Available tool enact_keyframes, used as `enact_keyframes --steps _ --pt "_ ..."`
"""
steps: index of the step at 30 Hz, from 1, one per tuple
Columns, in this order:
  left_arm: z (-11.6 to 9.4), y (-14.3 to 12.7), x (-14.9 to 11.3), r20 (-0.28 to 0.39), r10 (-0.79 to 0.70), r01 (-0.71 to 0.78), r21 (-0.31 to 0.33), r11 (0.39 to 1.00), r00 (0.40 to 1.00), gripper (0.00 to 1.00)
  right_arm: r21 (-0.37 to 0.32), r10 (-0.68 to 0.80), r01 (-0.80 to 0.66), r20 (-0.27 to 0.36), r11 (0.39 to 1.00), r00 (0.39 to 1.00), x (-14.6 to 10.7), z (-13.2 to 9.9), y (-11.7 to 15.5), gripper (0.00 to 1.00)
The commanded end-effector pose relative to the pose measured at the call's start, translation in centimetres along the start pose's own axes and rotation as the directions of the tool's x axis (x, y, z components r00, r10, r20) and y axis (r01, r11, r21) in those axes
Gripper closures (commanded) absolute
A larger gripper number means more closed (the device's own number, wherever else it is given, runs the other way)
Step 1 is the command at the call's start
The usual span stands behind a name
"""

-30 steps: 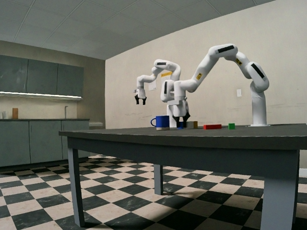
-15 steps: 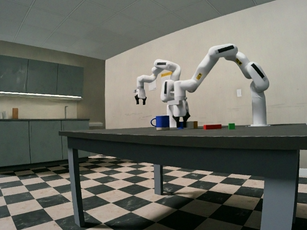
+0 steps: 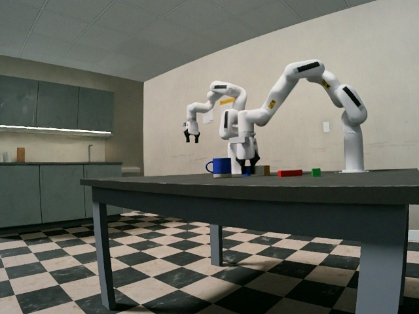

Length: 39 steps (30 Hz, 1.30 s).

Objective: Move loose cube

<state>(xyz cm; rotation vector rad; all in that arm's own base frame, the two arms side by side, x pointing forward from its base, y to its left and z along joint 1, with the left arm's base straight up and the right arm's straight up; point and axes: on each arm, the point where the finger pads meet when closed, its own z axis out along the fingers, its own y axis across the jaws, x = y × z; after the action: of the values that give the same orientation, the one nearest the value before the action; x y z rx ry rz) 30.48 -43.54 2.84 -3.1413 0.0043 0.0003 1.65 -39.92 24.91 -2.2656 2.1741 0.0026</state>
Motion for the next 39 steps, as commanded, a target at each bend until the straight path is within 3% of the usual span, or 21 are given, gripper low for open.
enact_keyframes --steps 1,39 --pt "-0.12 0.08 -0.09 -0.002 0.0 0.0 -0.003 1.0 1.0 0.52 0.0 0.0 0.0 -0.002 1.0 1.0 0.05 -0.09 0.0 0.0" --pt "-0.12 0.08 -0.43 -0.002 0.0 0.0 -0.003 1.0 1.0 0.52 0.0 0.0 0.0 -0.002 1.0 1.0 0.05 -0.09 0.0 0.0"
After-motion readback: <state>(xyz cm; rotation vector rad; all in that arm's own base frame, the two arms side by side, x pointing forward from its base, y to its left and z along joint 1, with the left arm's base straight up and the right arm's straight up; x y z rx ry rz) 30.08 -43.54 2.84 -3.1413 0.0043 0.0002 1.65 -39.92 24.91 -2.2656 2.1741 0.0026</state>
